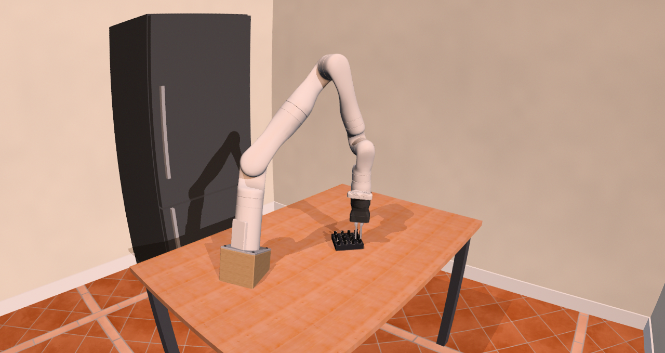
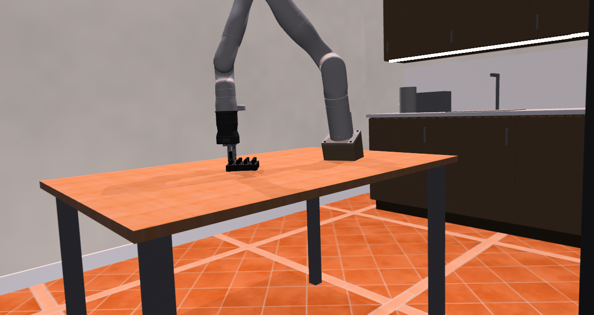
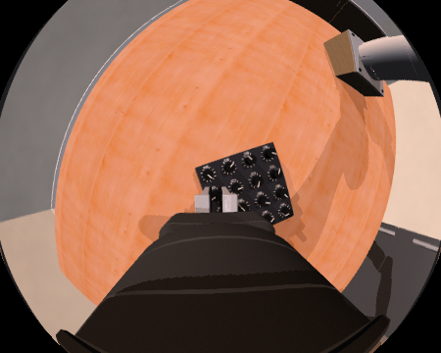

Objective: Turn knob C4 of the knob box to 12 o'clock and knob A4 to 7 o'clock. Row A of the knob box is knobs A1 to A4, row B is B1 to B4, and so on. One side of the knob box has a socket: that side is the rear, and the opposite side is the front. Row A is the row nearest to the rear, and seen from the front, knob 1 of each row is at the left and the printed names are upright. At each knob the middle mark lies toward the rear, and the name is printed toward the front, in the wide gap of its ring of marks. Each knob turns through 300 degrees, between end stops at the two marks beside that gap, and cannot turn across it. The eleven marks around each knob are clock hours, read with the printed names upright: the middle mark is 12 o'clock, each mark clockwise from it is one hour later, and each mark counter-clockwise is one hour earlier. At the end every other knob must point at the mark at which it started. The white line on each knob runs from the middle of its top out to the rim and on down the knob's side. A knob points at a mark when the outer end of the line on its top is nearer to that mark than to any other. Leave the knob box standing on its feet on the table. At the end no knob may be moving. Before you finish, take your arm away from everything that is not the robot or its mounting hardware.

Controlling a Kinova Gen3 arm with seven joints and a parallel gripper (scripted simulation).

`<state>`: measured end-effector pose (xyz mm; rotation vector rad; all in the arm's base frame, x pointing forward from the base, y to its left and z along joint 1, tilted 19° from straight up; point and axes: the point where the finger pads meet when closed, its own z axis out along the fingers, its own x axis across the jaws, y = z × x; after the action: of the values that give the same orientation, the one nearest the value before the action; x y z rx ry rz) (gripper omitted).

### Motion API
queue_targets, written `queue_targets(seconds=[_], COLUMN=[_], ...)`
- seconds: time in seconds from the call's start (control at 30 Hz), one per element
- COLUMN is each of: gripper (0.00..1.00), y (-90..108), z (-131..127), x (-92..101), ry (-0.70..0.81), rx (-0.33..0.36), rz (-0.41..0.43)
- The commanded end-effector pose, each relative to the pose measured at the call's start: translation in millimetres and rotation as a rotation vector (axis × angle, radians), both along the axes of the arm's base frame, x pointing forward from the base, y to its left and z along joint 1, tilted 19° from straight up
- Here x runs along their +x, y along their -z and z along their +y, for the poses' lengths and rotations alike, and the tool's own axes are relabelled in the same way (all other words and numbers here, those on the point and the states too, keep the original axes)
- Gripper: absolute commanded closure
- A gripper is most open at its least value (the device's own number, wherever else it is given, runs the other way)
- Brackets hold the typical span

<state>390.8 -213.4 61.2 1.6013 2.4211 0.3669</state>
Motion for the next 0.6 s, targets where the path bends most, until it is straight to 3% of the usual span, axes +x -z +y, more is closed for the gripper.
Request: queue_targets(seconds=[0.0, 0.57], gripper=[0.70, 0.70], y=[-0.7, -0.6], z=[-0.5, -0.5], x=[0.0, 0.0], ry=[-0.036, -0.259], rx=[-0.011, -0.085], rz=[-0.007, -0.028])
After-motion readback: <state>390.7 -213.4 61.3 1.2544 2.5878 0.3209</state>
